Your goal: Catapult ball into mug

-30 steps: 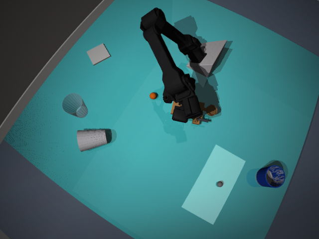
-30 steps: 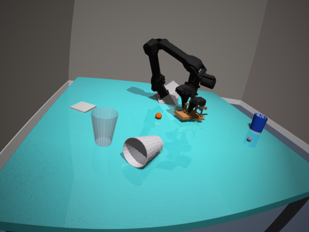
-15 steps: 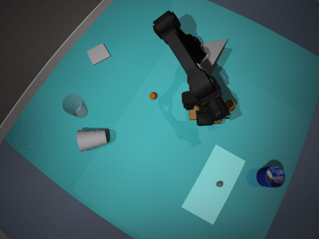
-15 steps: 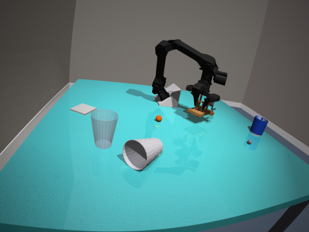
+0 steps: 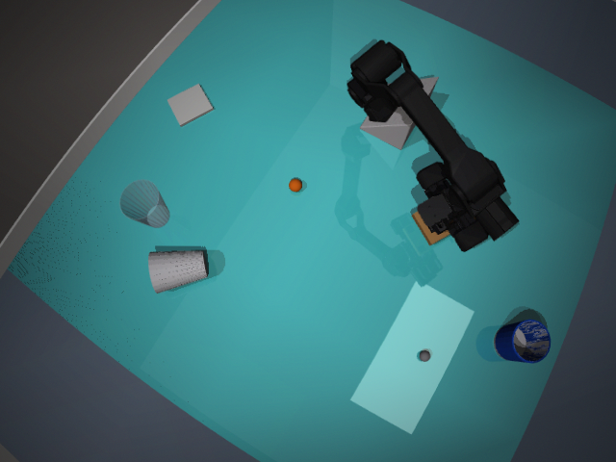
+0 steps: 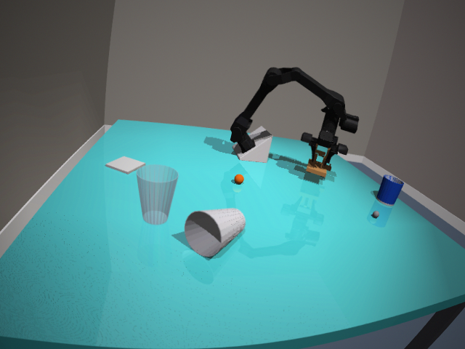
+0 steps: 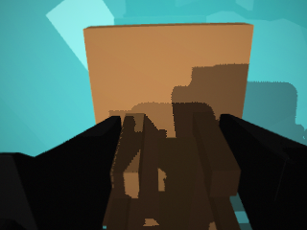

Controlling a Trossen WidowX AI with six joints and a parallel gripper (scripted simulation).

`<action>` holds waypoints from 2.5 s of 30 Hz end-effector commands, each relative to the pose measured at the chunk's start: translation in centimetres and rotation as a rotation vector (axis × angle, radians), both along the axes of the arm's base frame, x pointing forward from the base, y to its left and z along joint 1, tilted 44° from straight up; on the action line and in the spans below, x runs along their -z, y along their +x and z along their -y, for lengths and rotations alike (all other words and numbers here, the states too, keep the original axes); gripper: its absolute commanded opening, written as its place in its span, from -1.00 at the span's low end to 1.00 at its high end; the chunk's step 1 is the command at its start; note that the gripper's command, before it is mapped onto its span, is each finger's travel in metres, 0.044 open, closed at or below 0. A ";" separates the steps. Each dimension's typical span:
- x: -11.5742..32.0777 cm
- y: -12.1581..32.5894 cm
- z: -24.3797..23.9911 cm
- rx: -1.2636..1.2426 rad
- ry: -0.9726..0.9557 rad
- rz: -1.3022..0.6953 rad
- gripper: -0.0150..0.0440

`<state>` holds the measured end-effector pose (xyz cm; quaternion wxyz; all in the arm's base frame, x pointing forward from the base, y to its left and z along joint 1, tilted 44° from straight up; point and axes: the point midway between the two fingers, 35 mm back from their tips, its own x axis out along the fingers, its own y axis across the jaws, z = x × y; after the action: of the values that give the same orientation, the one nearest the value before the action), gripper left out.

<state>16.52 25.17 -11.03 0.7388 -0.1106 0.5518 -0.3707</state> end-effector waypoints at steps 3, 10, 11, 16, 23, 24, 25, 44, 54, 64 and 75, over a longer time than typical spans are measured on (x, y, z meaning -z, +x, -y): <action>0.4 0.0 -1.0 -0.019 0.012 -0.017 -0.49; 1.1 0.1 -0.5 -0.019 0.012 -0.017 -0.49; 1.2 0.2 -0.4 -0.019 0.012 -0.017 -0.49; 1.8 0.3 0.1 -0.019 0.012 -0.017 -0.49; 2.7 0.4 0.8 -0.019 0.012 -0.016 -0.49; 2.8 0.5 0.9 -0.019 0.012 -0.016 -0.49; 3.0 0.5 1.0 -0.019 0.012 -0.016 -0.49; 3.7 0.5 1.8 -0.013 0.002 -0.018 -0.05; 3.5 0.5 1.6 -0.013 0.002 -0.018 0.84; -3.7 -0.7 -4.8 -0.014 0.003 -0.022 1.00; -2.0 -0.4 -3.2 -0.023 0.012 -0.021 1.00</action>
<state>15.98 29.22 -8.18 0.7388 -0.1159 0.5593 -0.3577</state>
